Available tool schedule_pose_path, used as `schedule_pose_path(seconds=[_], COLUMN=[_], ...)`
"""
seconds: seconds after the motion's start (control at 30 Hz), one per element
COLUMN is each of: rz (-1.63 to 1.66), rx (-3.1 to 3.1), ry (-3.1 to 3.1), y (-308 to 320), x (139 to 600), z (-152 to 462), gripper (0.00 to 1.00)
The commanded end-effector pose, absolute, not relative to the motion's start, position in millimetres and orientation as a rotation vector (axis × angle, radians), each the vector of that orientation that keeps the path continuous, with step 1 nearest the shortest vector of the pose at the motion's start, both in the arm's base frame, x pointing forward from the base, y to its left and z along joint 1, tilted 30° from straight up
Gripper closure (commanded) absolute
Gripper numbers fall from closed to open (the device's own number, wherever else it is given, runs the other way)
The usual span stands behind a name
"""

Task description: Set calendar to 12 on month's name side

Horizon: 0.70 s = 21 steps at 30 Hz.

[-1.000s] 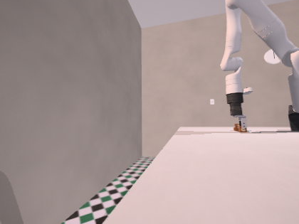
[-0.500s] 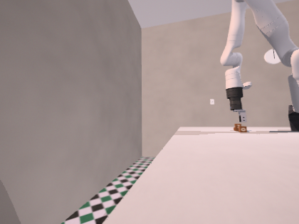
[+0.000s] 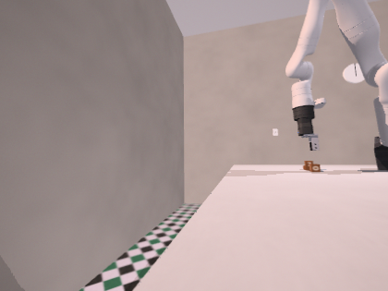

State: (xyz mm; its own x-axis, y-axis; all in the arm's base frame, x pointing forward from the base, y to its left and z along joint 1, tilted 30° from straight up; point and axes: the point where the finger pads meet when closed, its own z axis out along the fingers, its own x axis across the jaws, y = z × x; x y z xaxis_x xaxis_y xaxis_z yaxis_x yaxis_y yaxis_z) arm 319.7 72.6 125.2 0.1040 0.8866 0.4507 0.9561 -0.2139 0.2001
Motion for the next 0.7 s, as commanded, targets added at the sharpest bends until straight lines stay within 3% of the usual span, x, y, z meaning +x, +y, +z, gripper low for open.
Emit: schedule_pose_path(seconds=[0.0, 0.6, 0.63, 0.67], rz=[-0.756, -0.756, -0.756, -0.756], rx=[-2.227, -2.227, -2.227, -2.227], ry=[-1.880, -1.880, -1.880, -1.880], y=[71.1, 67.1, 67.1, 67.1], x=[322.7, 320.0, 320.0, 320.0], z=[132.2, 140.6, 140.6, 140.6], gripper=[0.13, 0.13, 0.00, 0.00])
